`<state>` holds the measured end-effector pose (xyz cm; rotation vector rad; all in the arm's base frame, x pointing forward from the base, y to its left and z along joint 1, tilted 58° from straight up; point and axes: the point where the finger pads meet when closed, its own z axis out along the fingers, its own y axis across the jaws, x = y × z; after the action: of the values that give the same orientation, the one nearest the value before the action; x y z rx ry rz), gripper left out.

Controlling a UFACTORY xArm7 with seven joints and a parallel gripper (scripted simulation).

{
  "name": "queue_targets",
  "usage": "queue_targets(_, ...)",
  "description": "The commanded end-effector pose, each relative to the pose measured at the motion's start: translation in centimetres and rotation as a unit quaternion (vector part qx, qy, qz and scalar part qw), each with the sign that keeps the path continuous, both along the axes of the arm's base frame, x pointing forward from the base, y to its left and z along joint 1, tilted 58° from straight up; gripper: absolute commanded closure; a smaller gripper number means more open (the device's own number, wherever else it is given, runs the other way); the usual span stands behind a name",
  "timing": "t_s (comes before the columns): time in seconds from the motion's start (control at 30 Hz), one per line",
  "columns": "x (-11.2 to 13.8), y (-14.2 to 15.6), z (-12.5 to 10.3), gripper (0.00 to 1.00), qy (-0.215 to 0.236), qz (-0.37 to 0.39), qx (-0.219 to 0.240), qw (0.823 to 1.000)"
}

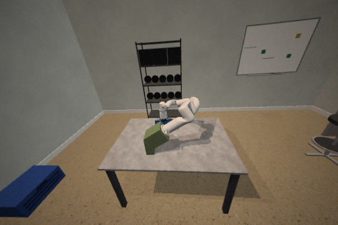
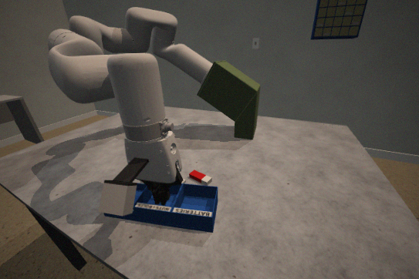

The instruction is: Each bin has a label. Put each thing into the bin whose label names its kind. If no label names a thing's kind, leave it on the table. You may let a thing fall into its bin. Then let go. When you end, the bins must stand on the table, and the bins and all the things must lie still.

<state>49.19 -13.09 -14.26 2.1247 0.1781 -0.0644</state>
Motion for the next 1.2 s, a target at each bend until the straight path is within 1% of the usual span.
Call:
queue_targets(0.0,0.1,0.7,0.3,0.93,-0.001,0.002,0.002,1.0)
queue_targets(0.57,0.1,2.4,1.4,0.93,-0.001,0.002,0.002,1.0)
queue_targets(0.77,0.0,4.5,2.7,0.93,-0.001,0.002,0.002,1.0)
queue_targets(0.9,0.0,5.0,3.0,0.93,-0.001,0.002,0.002,1.0)
queue_targets(1.0,0.0,5.0,3.0,0.93,-0.001,0.002,0.002,1.0)
queue_targets(1.17,-0.5,6.3,0.9,0.93,-0.001,0.002,0.002,1.0)
